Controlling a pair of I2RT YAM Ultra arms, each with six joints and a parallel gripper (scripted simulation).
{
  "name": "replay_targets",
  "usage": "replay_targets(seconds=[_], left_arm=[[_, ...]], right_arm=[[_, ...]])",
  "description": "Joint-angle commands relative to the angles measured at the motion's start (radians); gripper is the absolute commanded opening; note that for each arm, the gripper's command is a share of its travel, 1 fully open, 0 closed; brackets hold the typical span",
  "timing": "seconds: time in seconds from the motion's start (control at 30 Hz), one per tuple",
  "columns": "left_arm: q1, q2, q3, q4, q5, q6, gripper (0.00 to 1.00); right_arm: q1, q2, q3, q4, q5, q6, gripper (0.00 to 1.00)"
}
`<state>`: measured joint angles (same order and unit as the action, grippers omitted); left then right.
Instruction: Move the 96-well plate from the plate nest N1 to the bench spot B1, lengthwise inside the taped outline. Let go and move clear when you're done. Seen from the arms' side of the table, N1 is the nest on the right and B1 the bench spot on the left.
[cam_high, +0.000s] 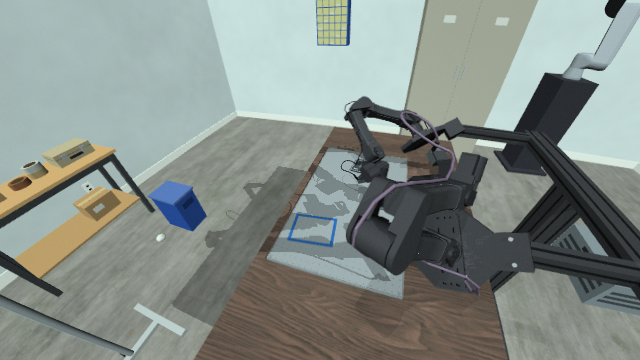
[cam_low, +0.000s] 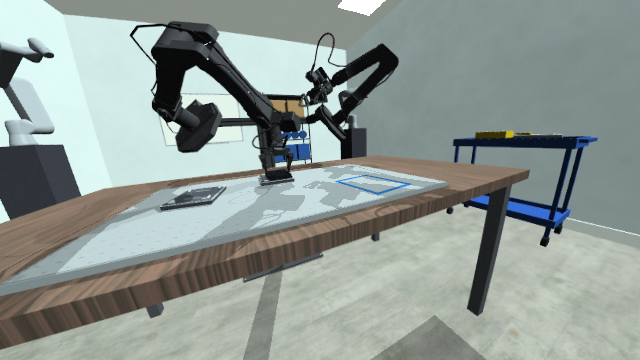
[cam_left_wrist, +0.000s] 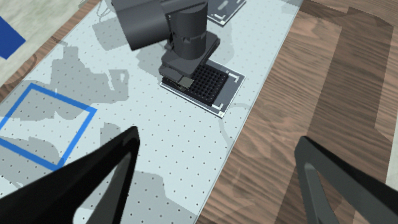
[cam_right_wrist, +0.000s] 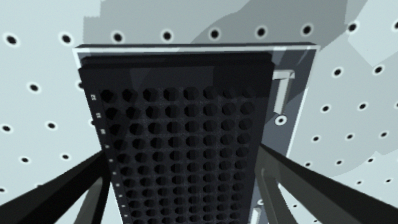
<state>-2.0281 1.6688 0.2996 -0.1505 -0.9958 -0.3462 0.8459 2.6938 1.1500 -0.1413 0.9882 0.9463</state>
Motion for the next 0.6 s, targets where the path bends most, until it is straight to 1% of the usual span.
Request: replay_targets(seconds=[0.0,0.57], left_arm=[[-0.008,0.012,0.029,-0.01,-0.004,-0.006,1.0],[-0.008,0.012,0.029,-0.01,-0.004,-0.006,1.0]], right_arm=[[0.007,0.015,0.025,-0.019,0.016,0.011,0.78],[0.041,-0.002,0.032,-0.085,0.004,0.063,0.78]])
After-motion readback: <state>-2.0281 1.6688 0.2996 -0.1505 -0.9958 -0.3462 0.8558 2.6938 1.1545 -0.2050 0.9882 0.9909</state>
